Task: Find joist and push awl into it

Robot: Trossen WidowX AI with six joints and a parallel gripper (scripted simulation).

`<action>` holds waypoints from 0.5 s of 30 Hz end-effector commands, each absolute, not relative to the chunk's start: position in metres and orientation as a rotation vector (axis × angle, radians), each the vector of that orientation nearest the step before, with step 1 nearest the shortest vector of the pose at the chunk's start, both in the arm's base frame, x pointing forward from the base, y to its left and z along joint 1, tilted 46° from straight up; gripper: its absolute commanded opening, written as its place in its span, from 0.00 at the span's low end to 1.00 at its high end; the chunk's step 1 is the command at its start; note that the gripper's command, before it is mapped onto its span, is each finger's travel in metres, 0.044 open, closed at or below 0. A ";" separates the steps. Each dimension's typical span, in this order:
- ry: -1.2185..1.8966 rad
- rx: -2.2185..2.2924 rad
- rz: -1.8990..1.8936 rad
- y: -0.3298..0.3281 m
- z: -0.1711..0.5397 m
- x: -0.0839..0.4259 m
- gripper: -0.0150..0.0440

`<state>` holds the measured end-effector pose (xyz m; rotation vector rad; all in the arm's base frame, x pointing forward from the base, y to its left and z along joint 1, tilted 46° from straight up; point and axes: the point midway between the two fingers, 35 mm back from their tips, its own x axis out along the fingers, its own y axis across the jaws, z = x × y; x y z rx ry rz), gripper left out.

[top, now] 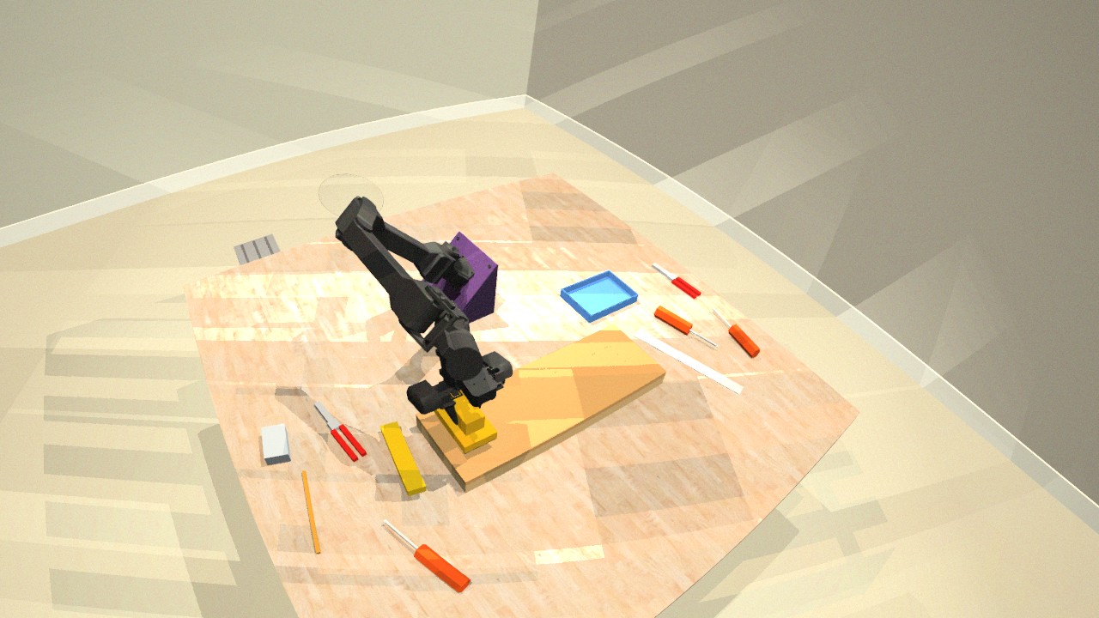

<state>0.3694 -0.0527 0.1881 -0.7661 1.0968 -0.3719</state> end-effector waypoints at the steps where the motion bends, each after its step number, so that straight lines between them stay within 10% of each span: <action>1: 1.092 -0.771 -0.362 -0.053 0.186 0.370 0.25; 15: 1.091 -0.773 -0.363 -0.068 0.172 0.373 0.25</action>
